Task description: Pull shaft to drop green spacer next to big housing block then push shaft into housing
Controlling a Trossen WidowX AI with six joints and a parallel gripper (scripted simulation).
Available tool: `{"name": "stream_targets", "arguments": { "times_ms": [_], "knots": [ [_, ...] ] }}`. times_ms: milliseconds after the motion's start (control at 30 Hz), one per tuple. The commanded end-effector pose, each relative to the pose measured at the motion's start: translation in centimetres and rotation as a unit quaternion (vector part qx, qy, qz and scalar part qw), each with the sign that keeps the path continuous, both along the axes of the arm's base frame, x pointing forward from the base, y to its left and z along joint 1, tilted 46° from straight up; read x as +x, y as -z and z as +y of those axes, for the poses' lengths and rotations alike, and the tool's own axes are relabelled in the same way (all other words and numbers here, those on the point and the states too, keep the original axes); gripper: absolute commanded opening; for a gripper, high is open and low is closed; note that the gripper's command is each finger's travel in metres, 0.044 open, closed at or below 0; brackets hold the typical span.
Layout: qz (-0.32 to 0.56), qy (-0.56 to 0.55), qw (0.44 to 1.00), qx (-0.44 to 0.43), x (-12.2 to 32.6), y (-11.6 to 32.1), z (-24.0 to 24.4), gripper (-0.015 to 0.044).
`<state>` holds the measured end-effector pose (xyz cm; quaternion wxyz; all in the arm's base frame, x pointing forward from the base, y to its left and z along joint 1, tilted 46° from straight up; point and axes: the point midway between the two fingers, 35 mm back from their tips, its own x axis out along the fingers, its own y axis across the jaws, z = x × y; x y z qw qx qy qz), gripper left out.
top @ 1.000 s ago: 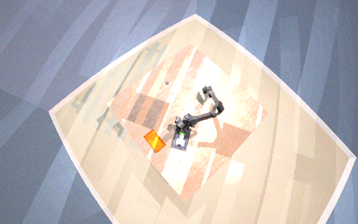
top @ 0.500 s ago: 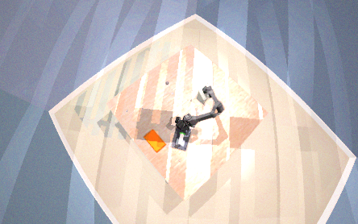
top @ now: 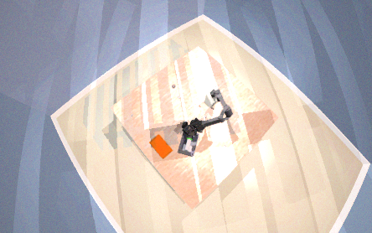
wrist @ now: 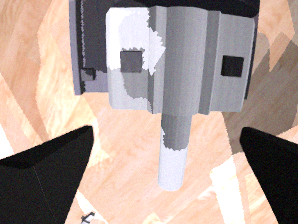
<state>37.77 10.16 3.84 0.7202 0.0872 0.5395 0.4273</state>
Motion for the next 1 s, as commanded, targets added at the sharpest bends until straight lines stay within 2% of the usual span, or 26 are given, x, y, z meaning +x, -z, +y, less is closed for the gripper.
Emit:
{"name": "stream_targets", "arguments": {
  "times_ms": [0, 967],
  "knots": [
    [0.003, 0.001, 1.000, 0.003, 0.0, 0.1, 0.1, 0.0440],
    [0.003, 0.001, 1.000, 0.004, 0.1, 1.3, 1.4, 0.0440]
  ]
}}
